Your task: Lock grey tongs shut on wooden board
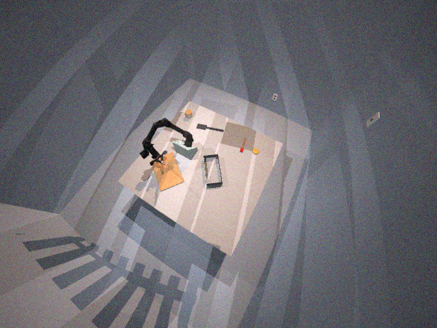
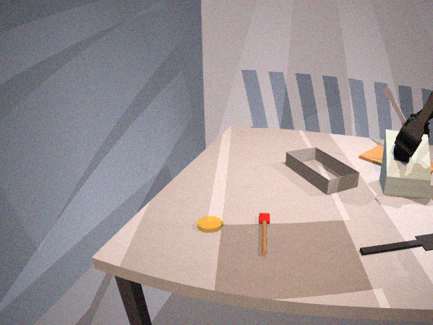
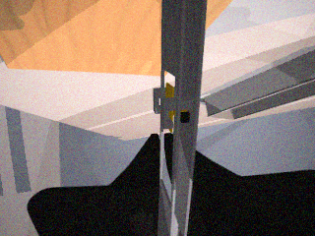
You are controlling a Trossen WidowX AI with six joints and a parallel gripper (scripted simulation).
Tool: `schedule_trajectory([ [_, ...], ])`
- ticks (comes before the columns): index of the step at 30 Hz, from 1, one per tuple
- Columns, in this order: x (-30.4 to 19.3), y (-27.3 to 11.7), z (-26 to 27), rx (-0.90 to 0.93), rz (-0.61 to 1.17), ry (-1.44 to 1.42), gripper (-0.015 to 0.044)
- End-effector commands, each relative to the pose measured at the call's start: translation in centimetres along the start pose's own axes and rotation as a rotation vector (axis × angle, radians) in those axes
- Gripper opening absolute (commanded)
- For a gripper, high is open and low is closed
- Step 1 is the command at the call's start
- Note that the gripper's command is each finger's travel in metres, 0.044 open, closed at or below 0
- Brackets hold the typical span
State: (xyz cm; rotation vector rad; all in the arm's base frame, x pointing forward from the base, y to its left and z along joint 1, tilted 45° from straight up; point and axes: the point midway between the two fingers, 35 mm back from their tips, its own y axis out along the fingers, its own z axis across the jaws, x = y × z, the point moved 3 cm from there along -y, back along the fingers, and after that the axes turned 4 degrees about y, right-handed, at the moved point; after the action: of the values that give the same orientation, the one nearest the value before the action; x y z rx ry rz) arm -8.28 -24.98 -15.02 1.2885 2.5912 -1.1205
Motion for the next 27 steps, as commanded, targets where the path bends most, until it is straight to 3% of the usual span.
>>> schedule_trajectory([
  [1, -0.9, -0.1, 0.1, 0.011, -0.118, 0.000, -0.0150],
  [21, -4.5, 0.9, 0.2, 0.152, -0.817, 0.028, -0.0150],
  [27, -4.9, 0.9, 0.2, 0.174, -0.864, 0.028, -0.0150],
])
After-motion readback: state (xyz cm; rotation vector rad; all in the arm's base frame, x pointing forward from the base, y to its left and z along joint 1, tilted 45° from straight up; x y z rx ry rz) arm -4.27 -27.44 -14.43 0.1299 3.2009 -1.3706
